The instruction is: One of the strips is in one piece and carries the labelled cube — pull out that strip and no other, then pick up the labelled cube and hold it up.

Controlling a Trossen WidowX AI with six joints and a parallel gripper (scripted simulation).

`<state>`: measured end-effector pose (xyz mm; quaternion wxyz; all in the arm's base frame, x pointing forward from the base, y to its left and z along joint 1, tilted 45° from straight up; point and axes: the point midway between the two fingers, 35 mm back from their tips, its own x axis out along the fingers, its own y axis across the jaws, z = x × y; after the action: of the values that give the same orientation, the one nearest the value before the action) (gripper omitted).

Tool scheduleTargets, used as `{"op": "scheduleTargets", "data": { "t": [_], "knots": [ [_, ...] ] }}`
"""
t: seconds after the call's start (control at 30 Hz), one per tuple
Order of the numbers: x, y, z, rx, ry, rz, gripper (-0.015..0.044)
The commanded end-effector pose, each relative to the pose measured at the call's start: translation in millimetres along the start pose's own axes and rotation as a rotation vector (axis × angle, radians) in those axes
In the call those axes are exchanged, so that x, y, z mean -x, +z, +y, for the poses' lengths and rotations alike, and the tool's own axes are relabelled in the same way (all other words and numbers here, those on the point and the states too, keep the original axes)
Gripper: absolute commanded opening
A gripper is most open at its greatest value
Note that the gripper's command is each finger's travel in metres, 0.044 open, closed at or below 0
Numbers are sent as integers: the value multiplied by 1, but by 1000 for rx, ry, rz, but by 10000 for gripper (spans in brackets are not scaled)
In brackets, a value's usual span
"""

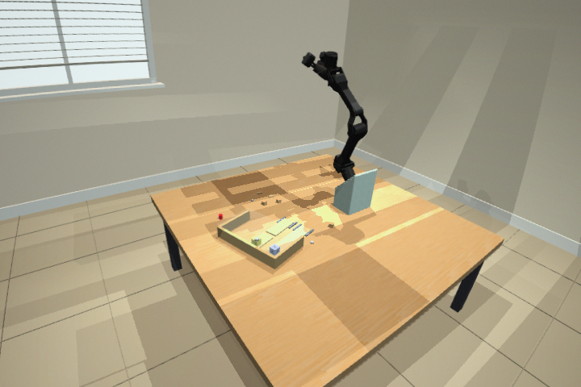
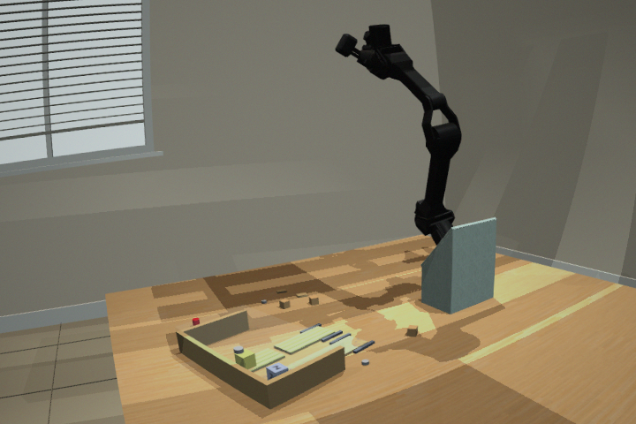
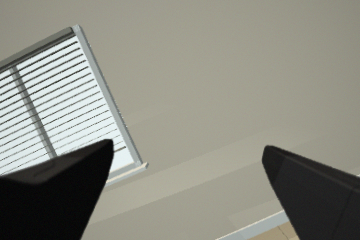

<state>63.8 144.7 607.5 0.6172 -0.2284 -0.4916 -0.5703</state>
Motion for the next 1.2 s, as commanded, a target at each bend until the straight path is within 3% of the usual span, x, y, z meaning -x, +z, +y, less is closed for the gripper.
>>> {"op": "scheduleTargets", "data": {
  "t": [0.0,0.27,0.6,0.93,1.17],
  "knots": [
    [-2,-1,-2,-3,-2,4,400],
    [-71,-62,-87,-100,-66,181,400],
    [-115,-207,-128,-141,-61,489,400],
    [-102,-327,-94,-171,55,738,400],
    [-44,-422,-40,-114,186,948,400]
  ]
}}
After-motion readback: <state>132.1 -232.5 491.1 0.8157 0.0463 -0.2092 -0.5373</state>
